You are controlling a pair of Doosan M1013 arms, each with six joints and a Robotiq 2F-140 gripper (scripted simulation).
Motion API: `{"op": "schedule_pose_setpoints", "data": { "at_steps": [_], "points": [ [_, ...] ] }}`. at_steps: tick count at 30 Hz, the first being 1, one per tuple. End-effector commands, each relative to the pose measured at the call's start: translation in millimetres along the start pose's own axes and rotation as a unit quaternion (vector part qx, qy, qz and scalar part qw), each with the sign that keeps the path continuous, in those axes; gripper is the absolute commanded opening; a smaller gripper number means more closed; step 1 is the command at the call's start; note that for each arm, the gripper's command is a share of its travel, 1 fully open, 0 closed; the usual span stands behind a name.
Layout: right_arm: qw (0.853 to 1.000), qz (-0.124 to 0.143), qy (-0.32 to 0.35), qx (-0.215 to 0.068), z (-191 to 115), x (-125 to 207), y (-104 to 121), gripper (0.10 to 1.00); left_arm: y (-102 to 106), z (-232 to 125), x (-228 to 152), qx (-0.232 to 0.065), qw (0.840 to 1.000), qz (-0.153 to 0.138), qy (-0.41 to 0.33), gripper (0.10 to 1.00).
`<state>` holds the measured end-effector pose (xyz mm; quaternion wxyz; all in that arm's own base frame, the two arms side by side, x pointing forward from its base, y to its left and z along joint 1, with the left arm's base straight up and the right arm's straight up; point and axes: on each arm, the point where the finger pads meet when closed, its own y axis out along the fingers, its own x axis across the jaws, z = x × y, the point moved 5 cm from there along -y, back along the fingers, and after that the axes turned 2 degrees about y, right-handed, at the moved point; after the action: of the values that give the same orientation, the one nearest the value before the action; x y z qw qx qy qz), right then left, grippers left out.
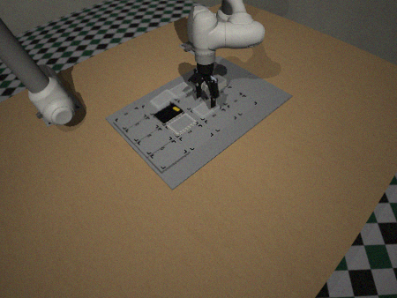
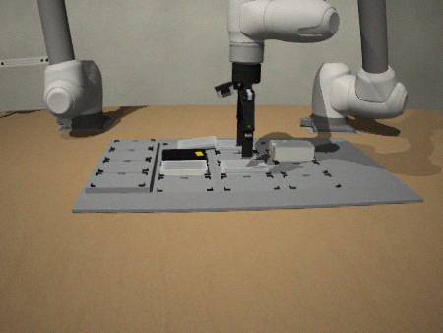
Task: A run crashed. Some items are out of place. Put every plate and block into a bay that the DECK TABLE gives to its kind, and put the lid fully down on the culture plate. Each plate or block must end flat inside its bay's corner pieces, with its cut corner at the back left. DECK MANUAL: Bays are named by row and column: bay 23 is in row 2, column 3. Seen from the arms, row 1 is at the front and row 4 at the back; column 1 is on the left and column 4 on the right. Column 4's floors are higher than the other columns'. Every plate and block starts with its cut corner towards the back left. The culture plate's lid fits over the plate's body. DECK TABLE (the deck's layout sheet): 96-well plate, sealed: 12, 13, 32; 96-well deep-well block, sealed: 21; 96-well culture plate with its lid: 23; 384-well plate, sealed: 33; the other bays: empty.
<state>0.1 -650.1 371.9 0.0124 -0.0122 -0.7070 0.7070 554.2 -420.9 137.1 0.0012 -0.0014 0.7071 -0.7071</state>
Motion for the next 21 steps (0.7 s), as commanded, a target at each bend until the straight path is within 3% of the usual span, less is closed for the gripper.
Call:
{"op": "schedule_pose_setpoints", "data": {
  "at_steps": [1,21],
  "points": [
    [1.000,0.000,0.000,0.001,0.1,-0.1,-0.9,1.000,-4.4,0.3,-0.5,0.000,1.000,0.001,0.000,0.698],
    [1.000,0.000,0.000,0.001,0.1,-0.1,-0.9,1.000,-21.1,0.3,-0.4,0.000,1.000,0.001,0.000,0.698]
  ]
}}
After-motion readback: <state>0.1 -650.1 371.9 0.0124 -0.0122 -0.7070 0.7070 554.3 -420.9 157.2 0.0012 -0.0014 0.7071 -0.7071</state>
